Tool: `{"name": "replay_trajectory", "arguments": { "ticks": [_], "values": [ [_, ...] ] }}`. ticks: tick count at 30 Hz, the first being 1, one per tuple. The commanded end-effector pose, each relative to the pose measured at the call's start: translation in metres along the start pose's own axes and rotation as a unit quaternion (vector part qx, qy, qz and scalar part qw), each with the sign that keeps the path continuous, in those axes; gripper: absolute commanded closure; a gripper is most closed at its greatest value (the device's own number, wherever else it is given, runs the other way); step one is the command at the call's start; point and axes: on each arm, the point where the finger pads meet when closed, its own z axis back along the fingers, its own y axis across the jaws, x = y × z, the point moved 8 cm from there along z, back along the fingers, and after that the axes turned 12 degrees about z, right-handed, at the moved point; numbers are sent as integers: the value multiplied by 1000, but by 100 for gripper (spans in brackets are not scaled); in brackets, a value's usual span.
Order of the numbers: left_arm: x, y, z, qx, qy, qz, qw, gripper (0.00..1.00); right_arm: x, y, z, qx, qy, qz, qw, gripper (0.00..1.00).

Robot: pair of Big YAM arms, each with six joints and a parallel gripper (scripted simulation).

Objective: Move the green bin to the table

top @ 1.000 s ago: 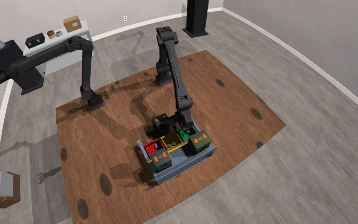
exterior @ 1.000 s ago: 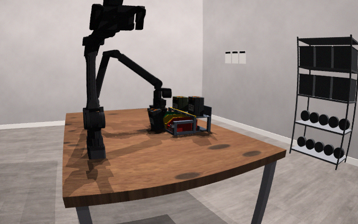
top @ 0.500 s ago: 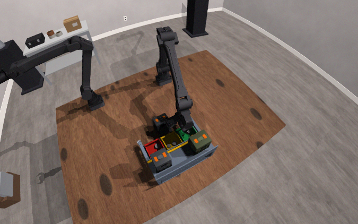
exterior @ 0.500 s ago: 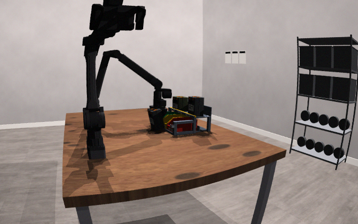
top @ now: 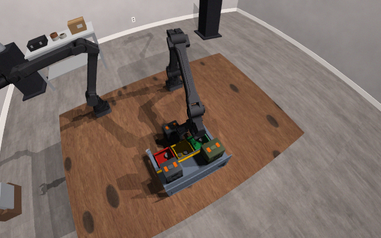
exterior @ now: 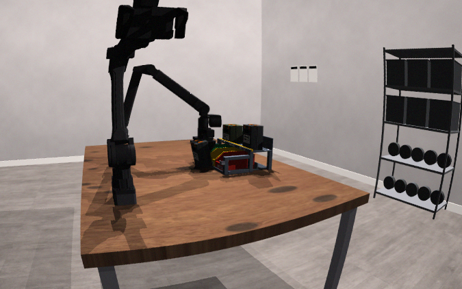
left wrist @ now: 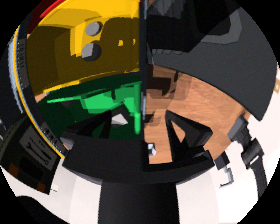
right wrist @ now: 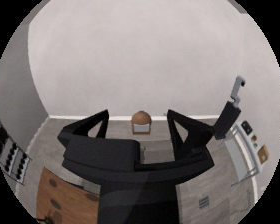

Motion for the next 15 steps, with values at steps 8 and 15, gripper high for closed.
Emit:
{"name": "replay_trajectory", "arguments": {
  "ticks": [8,15],
  "values": [
    [1,6,0,6,-2,4,1000,10,14,-8,7,-9,-25,4,1000,0],
    [3,9,1,9,-3,4,1000,10,14,-8,7,-9,-25,4,1000,0]
  ]
}}
